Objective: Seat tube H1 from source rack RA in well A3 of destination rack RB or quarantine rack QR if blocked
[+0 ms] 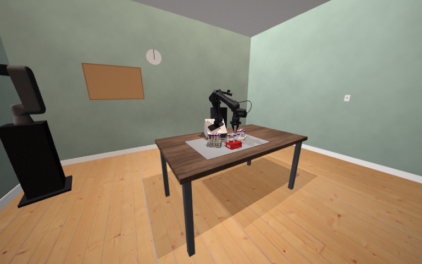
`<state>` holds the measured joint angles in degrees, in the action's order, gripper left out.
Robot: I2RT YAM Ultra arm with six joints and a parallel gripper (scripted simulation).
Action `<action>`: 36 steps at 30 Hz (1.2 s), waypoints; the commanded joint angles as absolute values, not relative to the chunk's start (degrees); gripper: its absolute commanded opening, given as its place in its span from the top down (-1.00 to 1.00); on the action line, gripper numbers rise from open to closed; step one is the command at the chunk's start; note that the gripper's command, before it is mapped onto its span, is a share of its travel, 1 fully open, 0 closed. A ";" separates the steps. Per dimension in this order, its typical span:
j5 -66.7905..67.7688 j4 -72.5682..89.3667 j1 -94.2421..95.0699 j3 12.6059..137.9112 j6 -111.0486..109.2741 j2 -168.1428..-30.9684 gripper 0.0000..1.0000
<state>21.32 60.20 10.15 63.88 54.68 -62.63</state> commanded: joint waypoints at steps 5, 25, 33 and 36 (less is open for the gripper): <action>22.72 63.11 11.79 66.96 56.18 -59.32 1.00; 23.89 67.31 13.97 69.78 58.20 -58.75 1.00; 24.39 69.35 14.96 71.35 59.12 -58.65 1.00; 24.60 70.13 15.36 71.88 59.50 -58.56 1.00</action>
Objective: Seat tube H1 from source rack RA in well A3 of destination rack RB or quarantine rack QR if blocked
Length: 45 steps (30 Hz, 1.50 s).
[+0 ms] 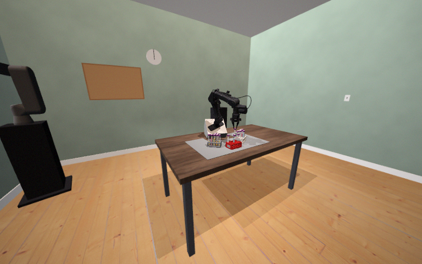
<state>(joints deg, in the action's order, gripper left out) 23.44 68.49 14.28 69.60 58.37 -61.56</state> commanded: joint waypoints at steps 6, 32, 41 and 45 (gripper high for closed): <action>24.97 71.29 16.07 72.67 60.16 -58.47 1.00; 27.30 72.70 20.75 62.68 64.66 -51.17 1.00; 26.02 72.02 18.29 61.84 62.51 -47.76 1.00; 24.53 72.18 15.16 60.42 59.53 -45.91 1.00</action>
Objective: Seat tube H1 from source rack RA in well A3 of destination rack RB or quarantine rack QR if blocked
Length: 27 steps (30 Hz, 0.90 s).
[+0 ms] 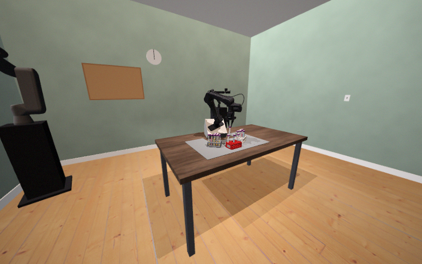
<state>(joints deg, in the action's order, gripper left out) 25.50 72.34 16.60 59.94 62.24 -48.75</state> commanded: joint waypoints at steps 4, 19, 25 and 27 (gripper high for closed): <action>25.29 71.81 15.70 61.64 52.73 -46.00 1.00; 26.07 72.07 16.41 61.66 28.97 -46.21 1.00; 26.29 72.14 16.61 61.67 17.82 -46.26 1.00; 26.14 72.08 16.48 61.66 16.47 -46.22 1.00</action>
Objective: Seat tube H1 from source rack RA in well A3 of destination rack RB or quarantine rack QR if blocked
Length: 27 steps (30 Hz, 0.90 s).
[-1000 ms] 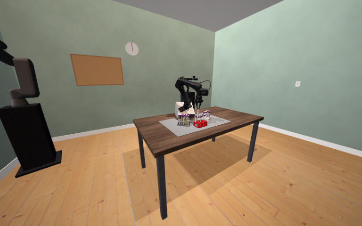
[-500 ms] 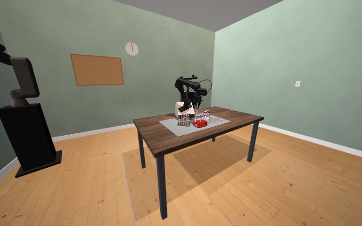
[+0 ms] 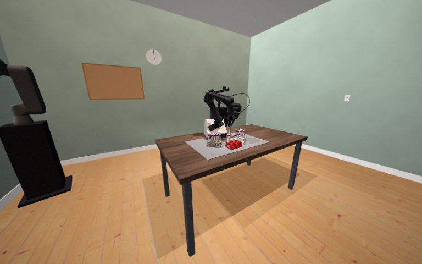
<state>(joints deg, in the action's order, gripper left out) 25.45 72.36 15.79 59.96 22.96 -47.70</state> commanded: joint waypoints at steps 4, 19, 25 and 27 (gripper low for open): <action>24.12 71.78 13.86 58.43 13.50 -44.66 1.00; 15.49 70.95 -3.15 55.93 -2.01 -34.98 1.00; 9.80 70.92 -14.26 53.04 -10.97 -31.69 1.00; 7.18 71.32 -18.84 51.65 -14.31 -30.82 1.00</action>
